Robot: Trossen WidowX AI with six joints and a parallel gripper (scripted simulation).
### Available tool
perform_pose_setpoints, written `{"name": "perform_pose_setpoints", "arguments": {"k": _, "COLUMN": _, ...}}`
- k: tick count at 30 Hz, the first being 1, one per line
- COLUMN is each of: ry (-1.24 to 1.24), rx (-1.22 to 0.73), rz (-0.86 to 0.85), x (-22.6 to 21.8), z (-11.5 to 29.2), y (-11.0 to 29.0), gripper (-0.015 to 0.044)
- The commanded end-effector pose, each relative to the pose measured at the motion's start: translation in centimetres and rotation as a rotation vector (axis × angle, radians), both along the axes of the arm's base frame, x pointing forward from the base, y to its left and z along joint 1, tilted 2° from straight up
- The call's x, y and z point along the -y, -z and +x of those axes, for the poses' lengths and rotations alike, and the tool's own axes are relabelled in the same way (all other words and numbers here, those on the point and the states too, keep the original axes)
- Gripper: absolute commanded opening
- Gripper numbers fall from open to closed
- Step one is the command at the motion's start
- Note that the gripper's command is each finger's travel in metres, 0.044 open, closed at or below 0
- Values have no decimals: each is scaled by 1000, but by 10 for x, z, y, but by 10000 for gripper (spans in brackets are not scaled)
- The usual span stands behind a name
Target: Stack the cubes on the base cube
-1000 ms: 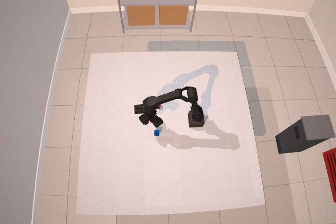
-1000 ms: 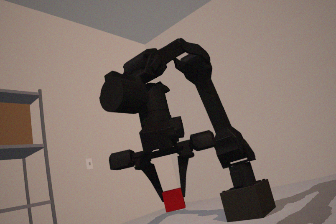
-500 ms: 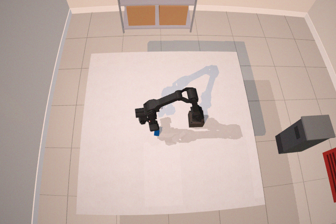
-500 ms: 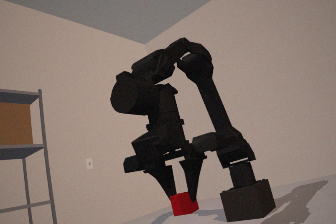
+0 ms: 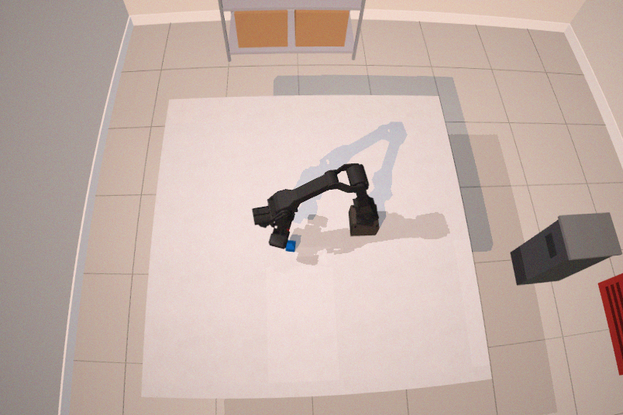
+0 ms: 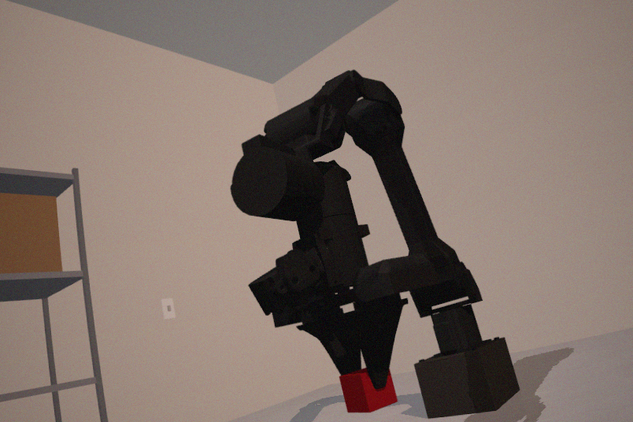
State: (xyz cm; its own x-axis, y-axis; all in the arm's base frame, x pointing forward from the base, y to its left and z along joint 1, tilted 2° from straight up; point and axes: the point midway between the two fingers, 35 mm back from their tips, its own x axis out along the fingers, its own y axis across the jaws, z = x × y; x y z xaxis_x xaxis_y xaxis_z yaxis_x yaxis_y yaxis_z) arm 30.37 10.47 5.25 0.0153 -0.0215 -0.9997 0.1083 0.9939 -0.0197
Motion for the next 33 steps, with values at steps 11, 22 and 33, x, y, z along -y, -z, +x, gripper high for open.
{"name": "perform_pose_setpoints", "arguments": {"k": 11, "ry": 428, "rx": 7, "rz": 9, "x": -13, "z": -10, "y": 9, "gripper": 105}}
{"name": "perform_pose_setpoints", "arguments": {"k": 22, "ry": 725, "rx": 12, "rz": 13, "x": -21, "z": -17, "y": 15, "gripper": 105}}
{"name": "perform_pose_setpoints", "arguments": {"k": 33, "ry": 725, "rx": 12, "rz": 13, "x": -21, "z": -17, "y": 15, "gripper": 105}}
